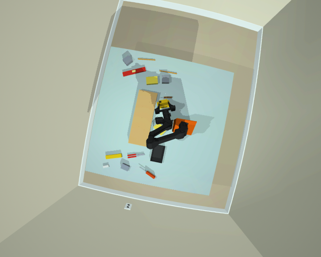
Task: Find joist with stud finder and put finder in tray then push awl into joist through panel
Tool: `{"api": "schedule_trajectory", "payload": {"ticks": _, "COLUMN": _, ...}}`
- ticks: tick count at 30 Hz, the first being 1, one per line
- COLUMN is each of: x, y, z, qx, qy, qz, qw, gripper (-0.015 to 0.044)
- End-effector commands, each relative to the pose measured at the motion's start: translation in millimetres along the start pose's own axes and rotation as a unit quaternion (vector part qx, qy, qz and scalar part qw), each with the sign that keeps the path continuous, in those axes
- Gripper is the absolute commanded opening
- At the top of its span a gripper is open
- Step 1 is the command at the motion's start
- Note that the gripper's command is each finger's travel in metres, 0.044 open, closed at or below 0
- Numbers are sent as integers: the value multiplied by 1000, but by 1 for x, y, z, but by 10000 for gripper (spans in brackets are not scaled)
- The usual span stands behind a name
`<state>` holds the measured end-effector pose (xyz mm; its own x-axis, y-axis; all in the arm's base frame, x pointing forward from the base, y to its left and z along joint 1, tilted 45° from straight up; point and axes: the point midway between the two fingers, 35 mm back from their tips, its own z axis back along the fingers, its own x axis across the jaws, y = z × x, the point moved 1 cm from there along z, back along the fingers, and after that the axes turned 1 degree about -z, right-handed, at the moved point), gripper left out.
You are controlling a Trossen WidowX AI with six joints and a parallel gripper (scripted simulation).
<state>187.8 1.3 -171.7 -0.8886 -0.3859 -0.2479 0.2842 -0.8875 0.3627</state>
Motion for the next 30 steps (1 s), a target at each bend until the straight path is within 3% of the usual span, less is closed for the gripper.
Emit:
{"api": "schedule_trajectory", "payload": {"ticks": 1, "x": 0, "y": -3, "z": 0, "qx": -7, "qy": 0, "qz": 3, "qw": 1000, "gripper": 379}}
{"api": "schedule_trajectory", "payload": {"ticks": 14, "x": 0, "y": 0, "z": 0, "qx": 0, "qy": 0, "qz": 0, "qw": 1000, "gripper": 379}}
{"api": "schedule_trajectory", "payload": {"ticks": 17, "x": 0, "y": 0, "z": 0, "qx": 0, "qy": 0, "qz": 0, "qw": 1000, "gripper": 440}}
{"api": "schedule_trajectory", "payload": {"ticks": 30, "x": 0, "y": 0, "z": 0, "qx": 0, "qy": 0, "qz": 0, "qw": 1000, "gripper": 440}}
